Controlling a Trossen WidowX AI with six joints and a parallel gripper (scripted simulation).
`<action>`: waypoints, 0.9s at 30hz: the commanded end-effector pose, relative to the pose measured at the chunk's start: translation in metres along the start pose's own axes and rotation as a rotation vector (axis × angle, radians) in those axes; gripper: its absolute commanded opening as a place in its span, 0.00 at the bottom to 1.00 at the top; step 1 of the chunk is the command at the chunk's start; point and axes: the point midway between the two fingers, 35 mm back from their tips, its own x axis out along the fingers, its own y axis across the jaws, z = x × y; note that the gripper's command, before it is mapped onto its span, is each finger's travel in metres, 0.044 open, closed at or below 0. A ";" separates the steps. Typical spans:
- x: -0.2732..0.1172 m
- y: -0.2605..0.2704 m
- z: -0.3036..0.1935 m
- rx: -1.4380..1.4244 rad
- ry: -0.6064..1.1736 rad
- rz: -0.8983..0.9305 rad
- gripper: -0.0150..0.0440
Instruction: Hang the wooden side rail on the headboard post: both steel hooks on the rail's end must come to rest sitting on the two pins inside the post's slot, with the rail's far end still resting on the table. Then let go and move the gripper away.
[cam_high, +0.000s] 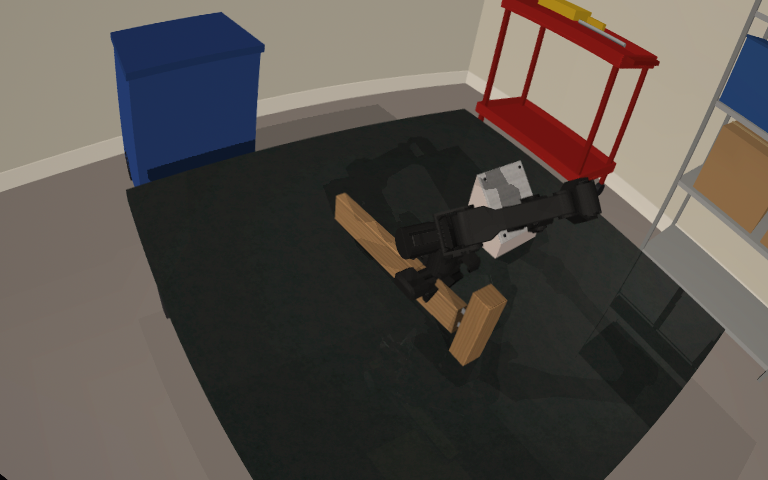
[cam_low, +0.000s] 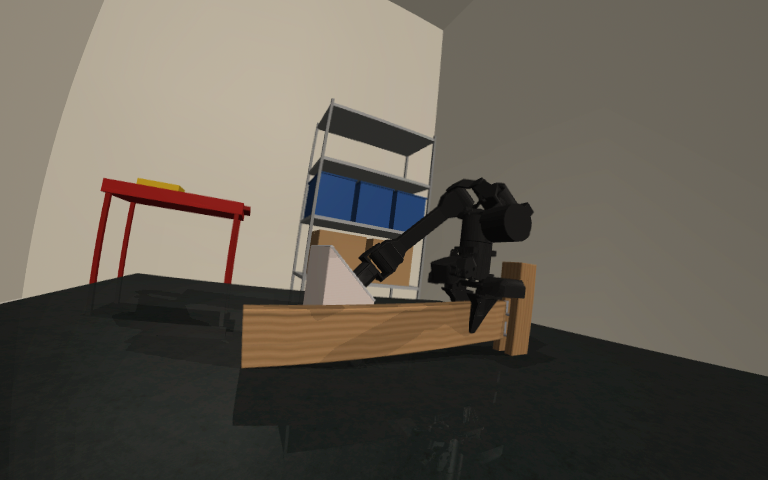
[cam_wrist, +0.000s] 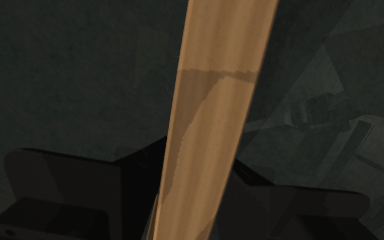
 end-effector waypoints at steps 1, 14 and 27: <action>-0.004 0.001 -0.002 -0.002 0.000 0.016 0.25; -0.004 0.002 -0.003 -0.002 0.000 0.016 0.25; -0.005 0.003 -0.005 -0.002 0.000 0.016 0.25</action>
